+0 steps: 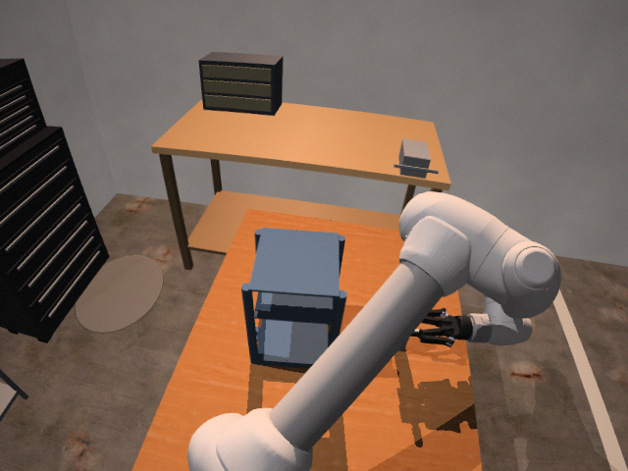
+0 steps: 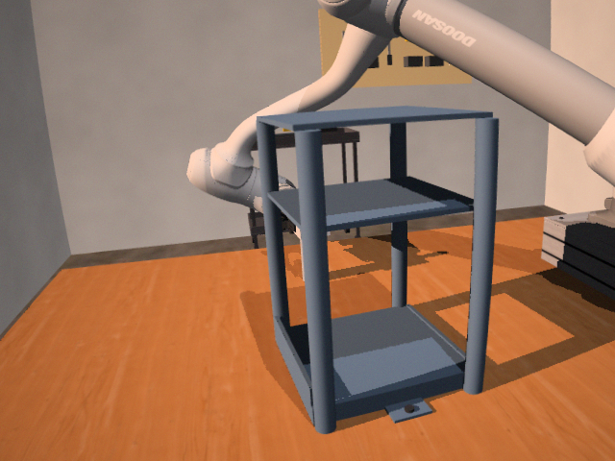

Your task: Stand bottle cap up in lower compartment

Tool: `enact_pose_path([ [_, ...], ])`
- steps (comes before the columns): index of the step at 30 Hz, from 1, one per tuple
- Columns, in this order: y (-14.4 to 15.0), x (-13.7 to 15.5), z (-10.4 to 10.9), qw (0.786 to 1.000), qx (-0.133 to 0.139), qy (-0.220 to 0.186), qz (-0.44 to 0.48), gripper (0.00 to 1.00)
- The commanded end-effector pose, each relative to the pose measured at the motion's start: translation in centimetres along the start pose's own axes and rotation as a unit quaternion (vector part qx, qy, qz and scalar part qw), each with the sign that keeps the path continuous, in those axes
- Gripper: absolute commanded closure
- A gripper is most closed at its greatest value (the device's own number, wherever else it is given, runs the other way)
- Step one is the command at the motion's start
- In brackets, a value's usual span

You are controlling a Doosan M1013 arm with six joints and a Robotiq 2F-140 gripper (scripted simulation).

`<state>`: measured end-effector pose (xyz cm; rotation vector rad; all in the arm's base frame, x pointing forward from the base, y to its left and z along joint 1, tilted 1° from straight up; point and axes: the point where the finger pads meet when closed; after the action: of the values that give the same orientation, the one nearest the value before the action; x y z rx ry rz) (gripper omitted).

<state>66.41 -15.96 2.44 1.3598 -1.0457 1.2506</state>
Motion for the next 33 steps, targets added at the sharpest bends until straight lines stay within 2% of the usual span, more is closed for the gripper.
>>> enact_pose_path([
  [1, -0.1, -0.3, 0.3, 1.000, -0.002, 0.005, 0.003, 1.00],
  [12, -0.1, 0.0, 0.2, 1.000, -0.002, 0.005, 0.003, 1.00],
  [26, 0.3, 3.6, 0.2, 1.000, -0.002, 0.005, 0.003, 1.00],
  [33, 0.4, 4.3, 0.2, 1.000, -0.002, 0.005, 0.003, 1.00],
])
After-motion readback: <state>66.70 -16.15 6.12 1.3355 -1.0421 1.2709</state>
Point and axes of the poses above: the point where the finger pads meet when closed, its own z axis back along the fingers, its own y axis across the jaws, x = y × z, and after that the axes turned 6 degrees about -z, right-handed
